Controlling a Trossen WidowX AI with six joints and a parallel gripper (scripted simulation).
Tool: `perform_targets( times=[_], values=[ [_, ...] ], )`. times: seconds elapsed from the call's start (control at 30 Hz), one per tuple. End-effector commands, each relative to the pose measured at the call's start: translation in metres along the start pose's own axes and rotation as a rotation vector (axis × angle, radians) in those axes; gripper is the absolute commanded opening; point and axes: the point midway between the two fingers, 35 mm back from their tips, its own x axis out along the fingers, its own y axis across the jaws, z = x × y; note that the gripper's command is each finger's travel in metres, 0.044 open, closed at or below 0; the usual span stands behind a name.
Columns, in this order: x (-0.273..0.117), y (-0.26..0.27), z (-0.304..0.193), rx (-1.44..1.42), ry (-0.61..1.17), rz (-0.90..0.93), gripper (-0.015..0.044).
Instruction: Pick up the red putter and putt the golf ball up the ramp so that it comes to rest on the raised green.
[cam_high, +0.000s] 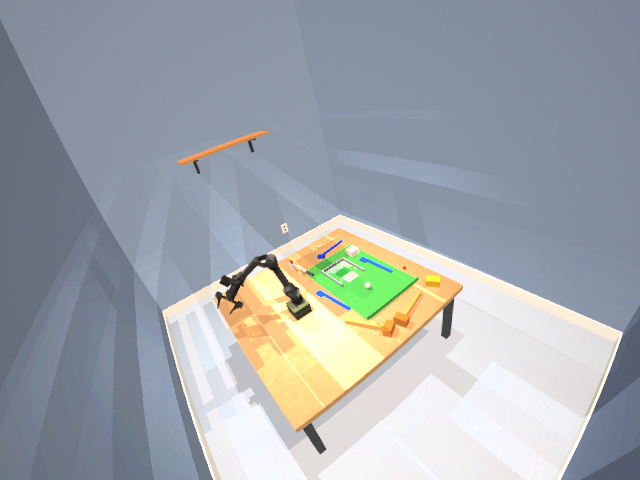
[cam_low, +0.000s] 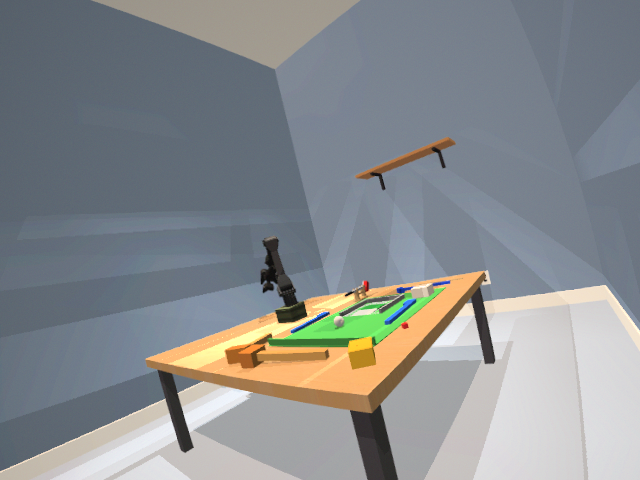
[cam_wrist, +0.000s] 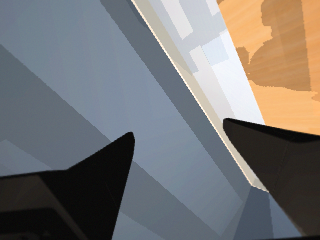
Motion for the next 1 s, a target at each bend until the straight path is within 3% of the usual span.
perform_targets(
  times=[0.0, 0.4, 0.7, 0.97],
  values=[
    [-0.001, 0.000, 0.003, -0.004, -0.006, 0.001, 0.0426],
    [-0.114, -0.028, 0.167, -0.192, -0.389, -0.035, 0.0440],
    [-0.206, -0.086, 0.243, -0.229, -0.584, -0.141, 0.0440],
    [-0.270, -0.135, 0.274, -0.320, -0.672, -0.271, 0.0440]
  ],
)
